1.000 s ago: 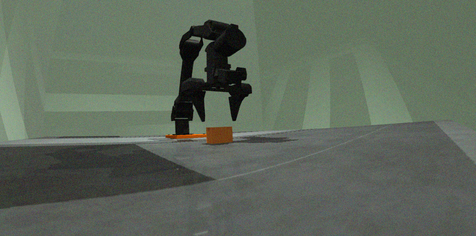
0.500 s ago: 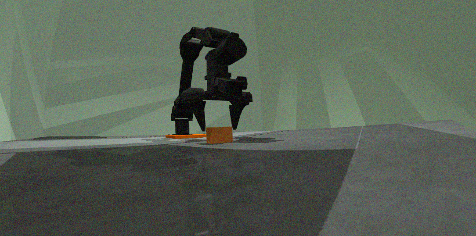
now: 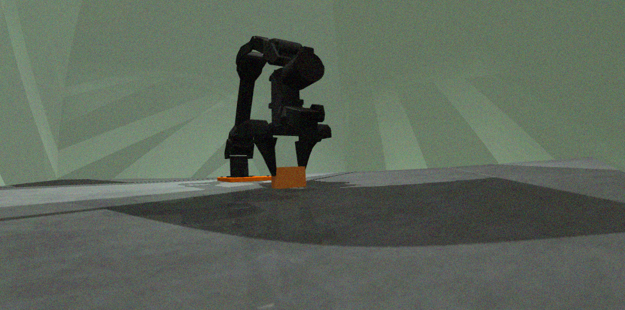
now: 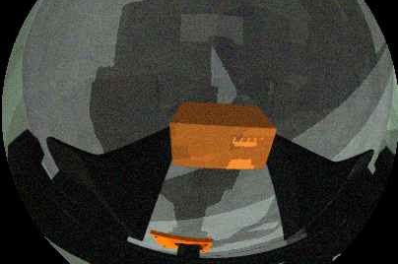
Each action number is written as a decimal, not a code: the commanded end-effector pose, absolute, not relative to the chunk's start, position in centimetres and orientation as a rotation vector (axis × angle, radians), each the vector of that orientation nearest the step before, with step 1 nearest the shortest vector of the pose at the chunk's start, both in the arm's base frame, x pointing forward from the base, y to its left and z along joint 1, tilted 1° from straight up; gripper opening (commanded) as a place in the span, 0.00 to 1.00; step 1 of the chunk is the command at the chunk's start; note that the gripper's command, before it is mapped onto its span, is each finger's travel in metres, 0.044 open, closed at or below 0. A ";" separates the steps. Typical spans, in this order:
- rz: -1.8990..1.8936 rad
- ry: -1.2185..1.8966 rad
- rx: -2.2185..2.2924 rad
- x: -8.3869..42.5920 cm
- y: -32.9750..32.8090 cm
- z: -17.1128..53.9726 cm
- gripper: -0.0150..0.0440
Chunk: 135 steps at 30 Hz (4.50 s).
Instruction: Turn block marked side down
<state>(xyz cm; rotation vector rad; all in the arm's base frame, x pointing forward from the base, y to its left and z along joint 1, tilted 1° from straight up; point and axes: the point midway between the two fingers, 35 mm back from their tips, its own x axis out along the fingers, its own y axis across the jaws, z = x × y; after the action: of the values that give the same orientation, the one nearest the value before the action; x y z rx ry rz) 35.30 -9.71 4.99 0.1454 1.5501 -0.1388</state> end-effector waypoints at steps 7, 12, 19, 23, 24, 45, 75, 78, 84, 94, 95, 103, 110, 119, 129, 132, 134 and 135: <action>-0.145 1.551 0.147 35.3 -9.8 4.9 0.57; -0.145 1.551 0.147 35.3 -9.8 4.9 0.52; -0.145 1.551 0.147 35.3 -9.8 7.0 0.27; -0.145 1.551 0.147 35.2 -9.8 7.9 0.25; -0.145 1.551 0.147 35.2 -9.8 7.9 0.25; -0.159 1.275 0.126 35.5 -9.9 6.9 0.25; -0.174 0.919 0.091 35.6 -9.9 5.4 0.25; -0.176 0.875 0.088 35.9 -10.0 4.8 0.25; -0.179 0.787 0.081 36.4 -10.2 3.8 0.25; -0.182 0.641 0.067 36.2 -10.2 2.8 0.25; -0.183 0.626 0.066 36.2 -10.1 2.7 0.25; -0.183 0.510 0.053 35.4 -9.9 2.7 0.25; -0.183 0.431 0.043 34.5 -9.6 3.1 0.25; -0.183 0.408 0.041 34.5 -9.6 3.4 0.25; -0.183 0.408 0.041 34.5 -9.6 3.4 0.30; -0.183 0.408 0.041 34.5 -9.6 3.4 0.43; -0.183 0.408 0.041 34.5 -9.6 3.4 0.52; -0.183 0.408 0.041 34.5 -9.6 3.4 0.57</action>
<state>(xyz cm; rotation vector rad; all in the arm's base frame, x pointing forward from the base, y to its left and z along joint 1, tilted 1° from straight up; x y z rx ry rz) 34.45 -9.66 3.32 0.0354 0.4116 -0.1867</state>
